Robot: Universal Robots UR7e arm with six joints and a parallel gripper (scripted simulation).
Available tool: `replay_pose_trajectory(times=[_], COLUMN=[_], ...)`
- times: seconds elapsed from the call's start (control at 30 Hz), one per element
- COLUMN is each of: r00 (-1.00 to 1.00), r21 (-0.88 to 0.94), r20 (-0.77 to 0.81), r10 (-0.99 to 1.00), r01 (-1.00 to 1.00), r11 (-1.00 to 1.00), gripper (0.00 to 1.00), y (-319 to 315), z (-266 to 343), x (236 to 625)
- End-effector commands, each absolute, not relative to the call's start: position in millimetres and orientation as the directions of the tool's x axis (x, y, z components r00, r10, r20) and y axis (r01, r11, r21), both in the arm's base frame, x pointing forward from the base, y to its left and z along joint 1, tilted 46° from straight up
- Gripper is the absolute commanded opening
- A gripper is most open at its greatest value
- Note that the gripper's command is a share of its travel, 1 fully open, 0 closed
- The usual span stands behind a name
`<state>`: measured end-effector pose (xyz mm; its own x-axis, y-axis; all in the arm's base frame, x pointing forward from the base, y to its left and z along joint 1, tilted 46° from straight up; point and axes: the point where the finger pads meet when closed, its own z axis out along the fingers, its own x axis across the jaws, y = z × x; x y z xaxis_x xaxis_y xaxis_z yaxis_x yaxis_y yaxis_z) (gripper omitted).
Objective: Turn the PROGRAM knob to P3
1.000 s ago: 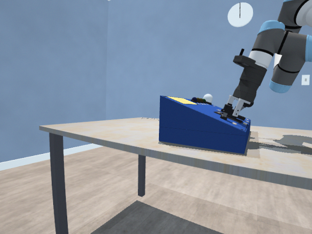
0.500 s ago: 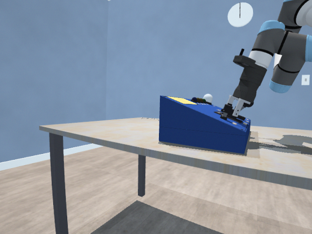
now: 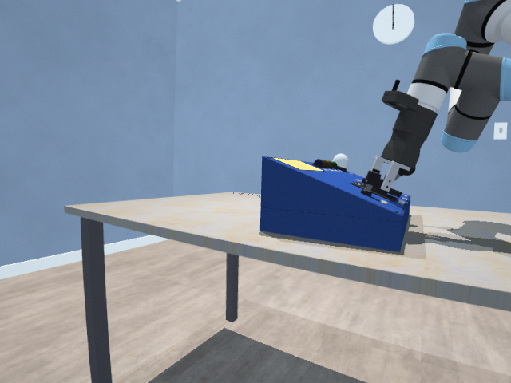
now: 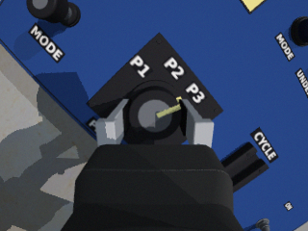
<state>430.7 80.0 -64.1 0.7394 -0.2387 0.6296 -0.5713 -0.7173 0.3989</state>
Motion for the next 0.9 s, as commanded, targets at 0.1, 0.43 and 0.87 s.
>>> replay_pose_trajectory(times=[0.1,0.43,0.87], r00=[0.739,0.739,0.739], r21=[0.398,0.398,0.398], r20=[0.63,0.63,0.63], r10=[-0.238,-0.238,-0.238], r01=[-0.571,-0.571,-0.571], r11=[-0.718,-0.718,-0.718], gripper=[1.0,1.0,1.0], y=[80.5,80.5,82.8], z=[-64.1,-64.1,-61.7], x=[430.8,430.8,429.5])
